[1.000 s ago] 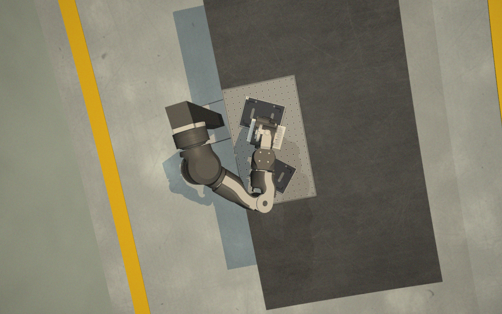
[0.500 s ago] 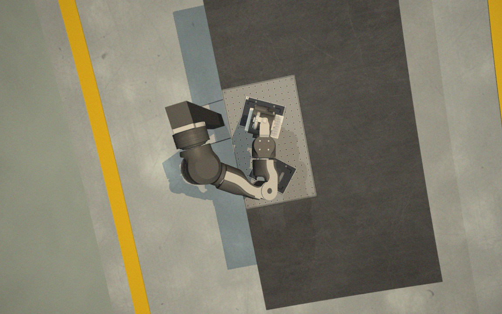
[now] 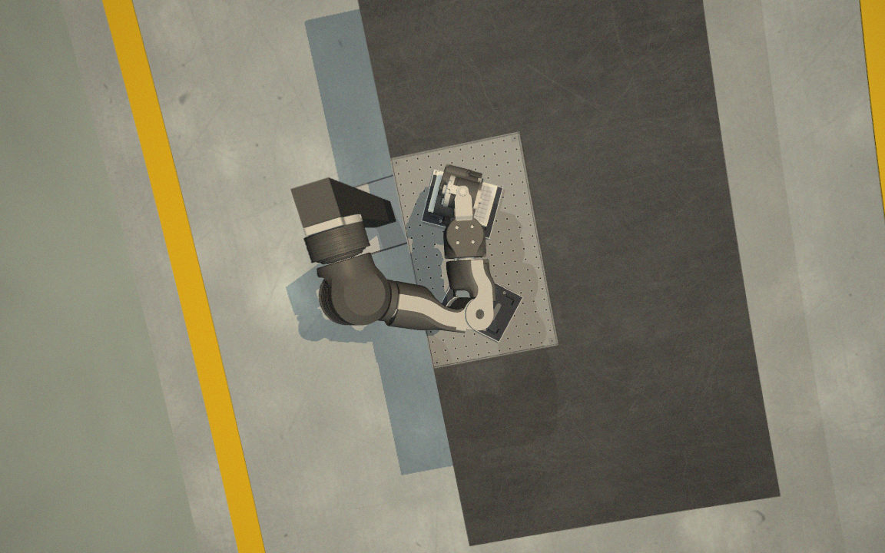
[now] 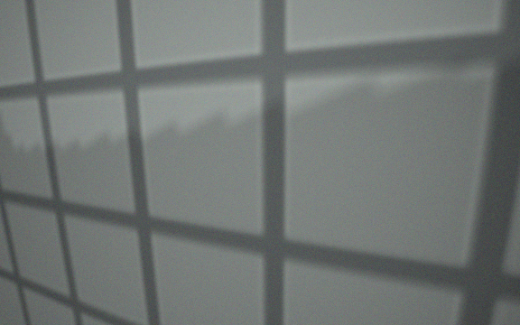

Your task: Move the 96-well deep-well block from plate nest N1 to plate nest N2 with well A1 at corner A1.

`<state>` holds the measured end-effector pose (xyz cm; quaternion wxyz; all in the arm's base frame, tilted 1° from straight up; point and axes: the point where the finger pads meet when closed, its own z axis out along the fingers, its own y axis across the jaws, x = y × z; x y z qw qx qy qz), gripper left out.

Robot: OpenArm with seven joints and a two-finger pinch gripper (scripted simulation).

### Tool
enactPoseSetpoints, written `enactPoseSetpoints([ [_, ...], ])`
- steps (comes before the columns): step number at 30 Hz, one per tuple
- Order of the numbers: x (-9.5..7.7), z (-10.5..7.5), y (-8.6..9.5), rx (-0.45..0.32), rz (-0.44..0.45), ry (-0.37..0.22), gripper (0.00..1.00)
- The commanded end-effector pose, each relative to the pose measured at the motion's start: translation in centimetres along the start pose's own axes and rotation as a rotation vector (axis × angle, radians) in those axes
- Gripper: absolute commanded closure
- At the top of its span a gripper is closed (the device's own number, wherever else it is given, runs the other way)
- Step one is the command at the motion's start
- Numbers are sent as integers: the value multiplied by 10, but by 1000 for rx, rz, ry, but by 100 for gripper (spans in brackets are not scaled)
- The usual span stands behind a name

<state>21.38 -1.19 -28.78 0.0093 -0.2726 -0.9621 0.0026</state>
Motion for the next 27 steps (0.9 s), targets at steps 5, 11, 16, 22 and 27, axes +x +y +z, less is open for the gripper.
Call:
enactPoseSetpoints([
  [5, 2, -2, 2, -5, -7, -1, 100],
  [11, 3, -2, 4, -6, -8, 0, 100],
  [16, 3, -2, 4, -5, -7, -1, 100],
  [22, 3, -2, 4, -5, -7, -1, 100],
  [27, 3, -2, 3, -7, -10, 1, 100],
])
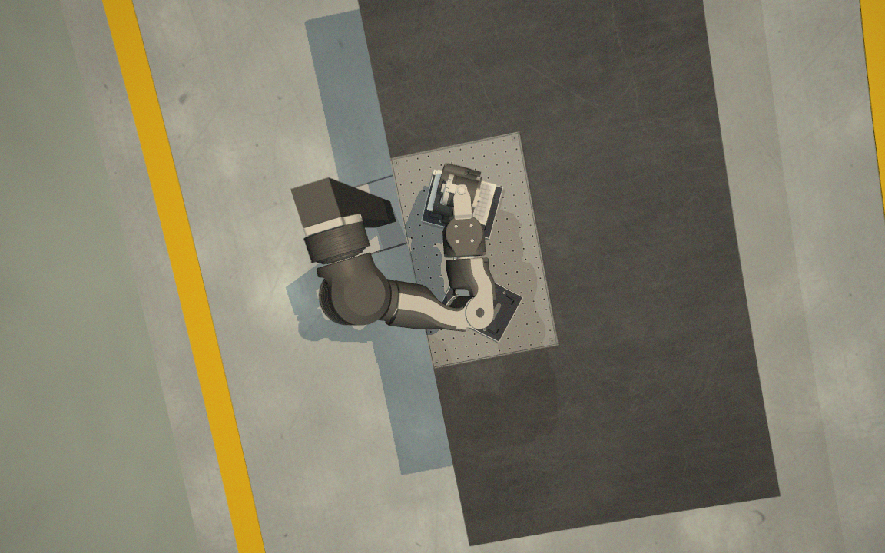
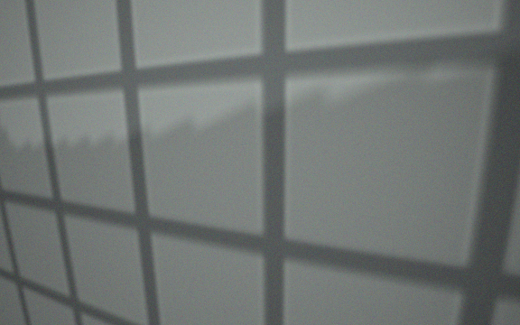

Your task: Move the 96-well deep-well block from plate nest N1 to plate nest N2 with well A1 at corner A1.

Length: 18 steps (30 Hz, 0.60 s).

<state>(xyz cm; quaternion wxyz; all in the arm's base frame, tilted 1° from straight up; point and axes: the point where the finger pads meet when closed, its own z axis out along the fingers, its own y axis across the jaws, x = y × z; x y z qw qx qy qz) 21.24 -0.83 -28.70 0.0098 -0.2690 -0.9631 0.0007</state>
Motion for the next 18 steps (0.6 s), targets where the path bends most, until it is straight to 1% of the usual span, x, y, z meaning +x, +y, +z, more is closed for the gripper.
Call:
enactPoseSetpoints([
  [1, -1, -1, -1, -3, -2, -1, 100],
  [18, -4, -1, -5, 0, 2, -3, 100],
])
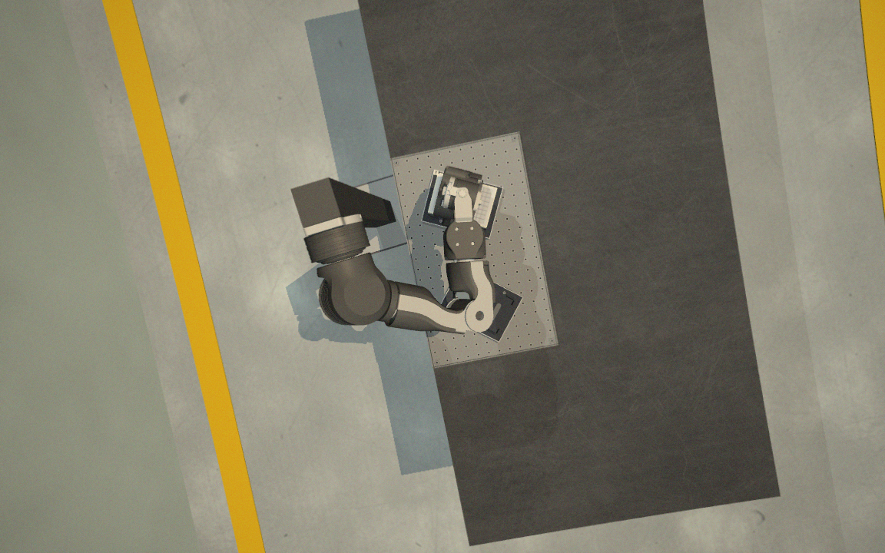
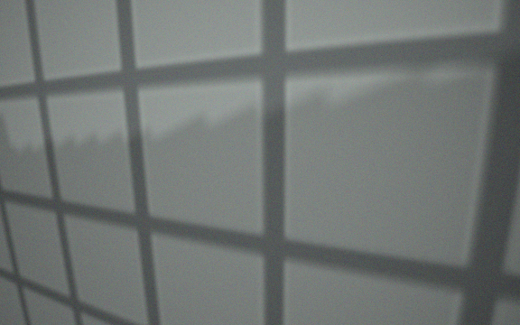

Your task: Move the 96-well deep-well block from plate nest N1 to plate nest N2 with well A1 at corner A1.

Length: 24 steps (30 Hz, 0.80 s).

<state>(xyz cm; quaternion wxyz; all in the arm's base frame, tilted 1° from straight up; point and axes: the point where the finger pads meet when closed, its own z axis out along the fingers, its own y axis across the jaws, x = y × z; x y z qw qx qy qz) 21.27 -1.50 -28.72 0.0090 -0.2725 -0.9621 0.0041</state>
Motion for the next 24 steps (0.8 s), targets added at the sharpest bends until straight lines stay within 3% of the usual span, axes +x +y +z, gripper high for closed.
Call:
enactPoseSetpoints([
  [1, 0, -2, 1, -7, -6, 1, 100],
  [14, 0, -2, 0, -8, -7, 1, 100],
  [19, 0, 31, -1, -7, -12, 2, 100],
  [24, 0, 31, -1, -7, -12, 2, 100],
])
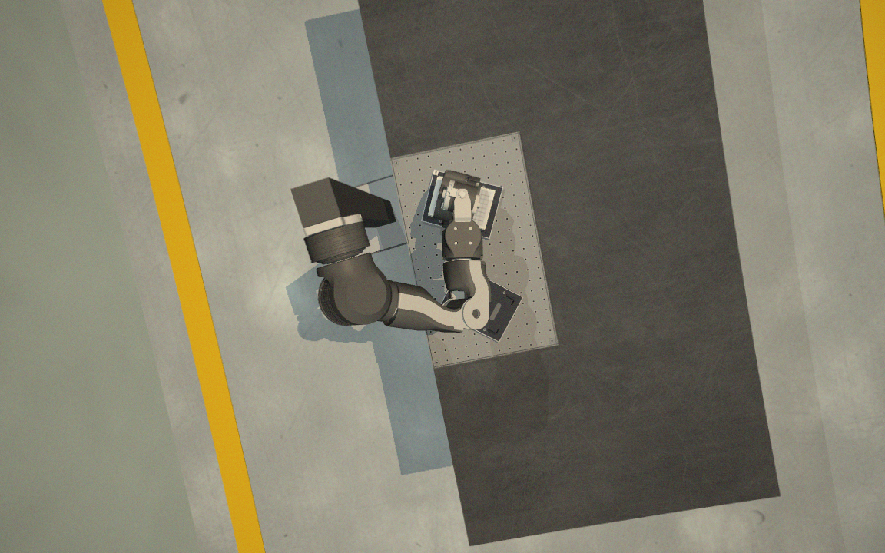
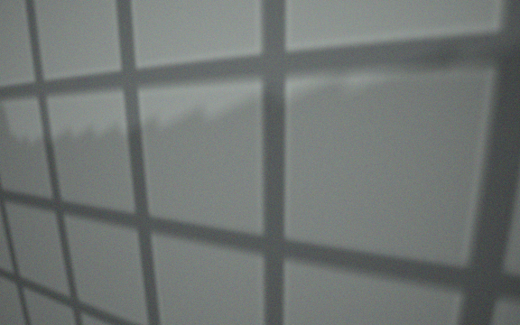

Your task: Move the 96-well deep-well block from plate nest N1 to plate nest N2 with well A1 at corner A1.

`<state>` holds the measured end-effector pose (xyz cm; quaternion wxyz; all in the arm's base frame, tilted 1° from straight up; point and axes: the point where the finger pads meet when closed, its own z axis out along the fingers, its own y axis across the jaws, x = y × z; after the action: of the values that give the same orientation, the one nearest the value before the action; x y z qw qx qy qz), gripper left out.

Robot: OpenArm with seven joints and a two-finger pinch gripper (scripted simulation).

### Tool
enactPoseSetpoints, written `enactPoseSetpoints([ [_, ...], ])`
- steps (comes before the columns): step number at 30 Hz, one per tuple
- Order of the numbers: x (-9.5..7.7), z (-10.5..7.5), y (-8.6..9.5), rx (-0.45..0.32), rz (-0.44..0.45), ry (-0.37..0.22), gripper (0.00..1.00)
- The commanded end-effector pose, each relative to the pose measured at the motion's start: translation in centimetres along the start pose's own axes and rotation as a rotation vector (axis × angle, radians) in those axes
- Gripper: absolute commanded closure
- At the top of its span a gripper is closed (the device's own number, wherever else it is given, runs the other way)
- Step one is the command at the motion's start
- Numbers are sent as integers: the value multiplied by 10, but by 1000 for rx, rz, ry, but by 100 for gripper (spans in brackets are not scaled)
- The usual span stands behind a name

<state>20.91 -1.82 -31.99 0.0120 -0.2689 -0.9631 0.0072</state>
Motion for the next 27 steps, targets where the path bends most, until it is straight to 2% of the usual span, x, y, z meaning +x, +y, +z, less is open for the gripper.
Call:
enactPoseSetpoints([
  [1, 0, -2, 3, -14, -5, -2, 100],
  [7, 0, -2, 3, -14, -5, -2, 100],
  [12, -1, 30, 3, -18, -2, -1, 100],
  [24, -1, 30, 3, -18, -2, -1, 100],
  [27, -2, 40, 3, -18, -2, -1, 100],
])
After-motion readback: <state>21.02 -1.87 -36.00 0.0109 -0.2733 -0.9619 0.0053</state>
